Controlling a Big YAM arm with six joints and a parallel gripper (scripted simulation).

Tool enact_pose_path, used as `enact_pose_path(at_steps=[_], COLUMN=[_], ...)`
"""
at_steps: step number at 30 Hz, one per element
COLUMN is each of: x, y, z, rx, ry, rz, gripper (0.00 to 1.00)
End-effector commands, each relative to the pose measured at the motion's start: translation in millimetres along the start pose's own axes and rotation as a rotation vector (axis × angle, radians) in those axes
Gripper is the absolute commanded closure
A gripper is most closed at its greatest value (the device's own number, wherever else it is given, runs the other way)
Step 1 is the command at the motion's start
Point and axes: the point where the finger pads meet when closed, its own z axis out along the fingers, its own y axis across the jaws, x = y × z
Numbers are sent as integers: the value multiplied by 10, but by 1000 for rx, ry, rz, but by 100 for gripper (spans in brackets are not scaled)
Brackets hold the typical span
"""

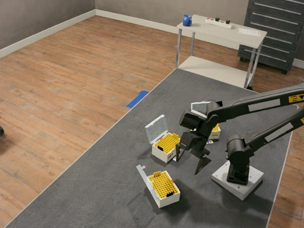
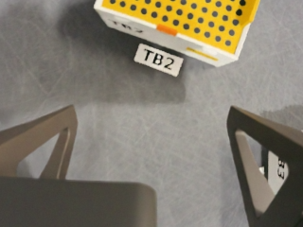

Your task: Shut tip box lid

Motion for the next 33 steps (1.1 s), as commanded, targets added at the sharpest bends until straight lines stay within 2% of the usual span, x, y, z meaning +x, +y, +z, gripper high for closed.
enact_pose_path(at_steps=[1, 12, 14, 15, 16, 23, 24, 33], x=[6, 283, 283, 86, 59, 75, 164, 164], y=[-104, -104, -104, -272, -292, -277, -177, -177], z=[99, 574, 574, 486, 473, 482, 514, 514], rx=[22, 21, 21, 52, 56, 53, 35, 35], ry=[-17, -16, -16, -43, -47, -44, -30, -30], rz=[-12, -11, -11, -33, -33, -30, -19, -19], gripper=[0, 0, 0, 0, 0, 0, 0, 0])
